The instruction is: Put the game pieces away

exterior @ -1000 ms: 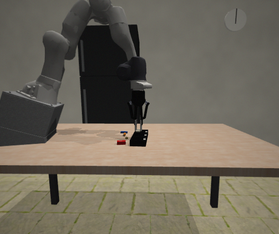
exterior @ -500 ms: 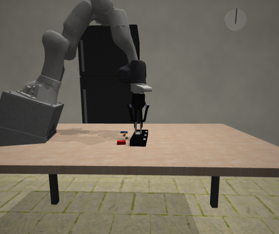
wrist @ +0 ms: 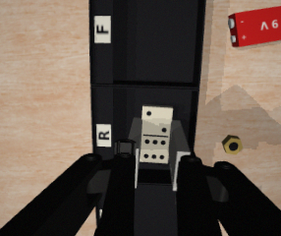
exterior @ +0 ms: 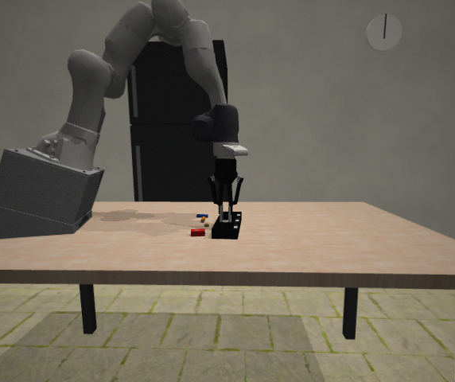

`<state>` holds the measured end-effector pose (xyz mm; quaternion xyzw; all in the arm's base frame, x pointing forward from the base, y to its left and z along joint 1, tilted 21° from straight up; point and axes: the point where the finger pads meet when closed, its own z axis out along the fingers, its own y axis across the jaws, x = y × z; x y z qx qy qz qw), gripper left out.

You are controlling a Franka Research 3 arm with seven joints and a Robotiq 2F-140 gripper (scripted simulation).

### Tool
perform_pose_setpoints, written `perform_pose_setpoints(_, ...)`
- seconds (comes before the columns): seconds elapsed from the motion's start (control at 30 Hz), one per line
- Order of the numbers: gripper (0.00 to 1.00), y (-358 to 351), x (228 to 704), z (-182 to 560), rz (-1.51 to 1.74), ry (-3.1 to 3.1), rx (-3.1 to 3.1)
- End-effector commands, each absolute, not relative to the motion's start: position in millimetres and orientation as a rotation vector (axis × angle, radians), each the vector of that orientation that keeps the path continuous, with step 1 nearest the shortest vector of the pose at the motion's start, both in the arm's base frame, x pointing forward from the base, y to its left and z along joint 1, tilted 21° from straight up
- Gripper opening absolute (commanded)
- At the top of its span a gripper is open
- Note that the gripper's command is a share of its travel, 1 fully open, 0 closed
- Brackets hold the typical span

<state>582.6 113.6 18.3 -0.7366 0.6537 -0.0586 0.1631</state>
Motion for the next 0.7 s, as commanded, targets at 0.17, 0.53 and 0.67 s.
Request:
perform_pose_setpoints(0.17,0.13,112.6,587.2,20.2,-0.182,1.845,-2.109)
perform_pose_setpoints(0.53,0.19,112.7,586.4,20.0,-0.182,1.845,-2.109)
perform_pose_setpoints(0.67,0.19,112.7,586.4,20.0,-0.182,1.845,-2.109)
